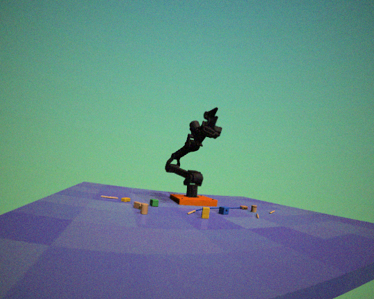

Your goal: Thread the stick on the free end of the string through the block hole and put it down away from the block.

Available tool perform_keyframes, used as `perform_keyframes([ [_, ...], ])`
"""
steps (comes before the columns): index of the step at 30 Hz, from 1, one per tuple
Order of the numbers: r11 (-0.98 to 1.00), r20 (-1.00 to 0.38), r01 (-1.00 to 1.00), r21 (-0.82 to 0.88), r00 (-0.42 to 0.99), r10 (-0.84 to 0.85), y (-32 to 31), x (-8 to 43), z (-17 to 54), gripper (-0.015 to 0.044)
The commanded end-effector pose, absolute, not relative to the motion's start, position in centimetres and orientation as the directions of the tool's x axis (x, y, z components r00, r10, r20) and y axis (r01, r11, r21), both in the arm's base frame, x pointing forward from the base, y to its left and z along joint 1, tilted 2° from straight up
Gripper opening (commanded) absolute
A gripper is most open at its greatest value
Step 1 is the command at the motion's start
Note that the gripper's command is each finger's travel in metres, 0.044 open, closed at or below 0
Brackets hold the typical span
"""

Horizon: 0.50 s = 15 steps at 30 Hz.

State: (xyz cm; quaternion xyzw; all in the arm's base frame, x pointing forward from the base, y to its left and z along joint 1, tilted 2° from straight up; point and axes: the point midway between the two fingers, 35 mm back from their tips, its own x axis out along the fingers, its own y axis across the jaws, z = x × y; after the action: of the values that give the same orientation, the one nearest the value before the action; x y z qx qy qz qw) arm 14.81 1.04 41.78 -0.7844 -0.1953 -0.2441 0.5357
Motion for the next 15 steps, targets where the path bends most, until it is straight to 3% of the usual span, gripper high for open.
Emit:
perform_keyframes([
  [1,-0.350,0.592,0.568,-0.745,0.805,0.045,1.0,14.8,41.8,0.0426],
  [5,-0.305,0.516,0.499,-0.811,0.856,0.031,1.0,16.9,40.8,0.0440],
  [10,-0.289,0.199,0.200,-0.936,0.979,0.032,1.5,23.3,36.7,0.0440],
  [15,-0.259,-0.142,-0.132,-0.957,0.990,0.018,1.4,28.3,31.3,0.0440],
])
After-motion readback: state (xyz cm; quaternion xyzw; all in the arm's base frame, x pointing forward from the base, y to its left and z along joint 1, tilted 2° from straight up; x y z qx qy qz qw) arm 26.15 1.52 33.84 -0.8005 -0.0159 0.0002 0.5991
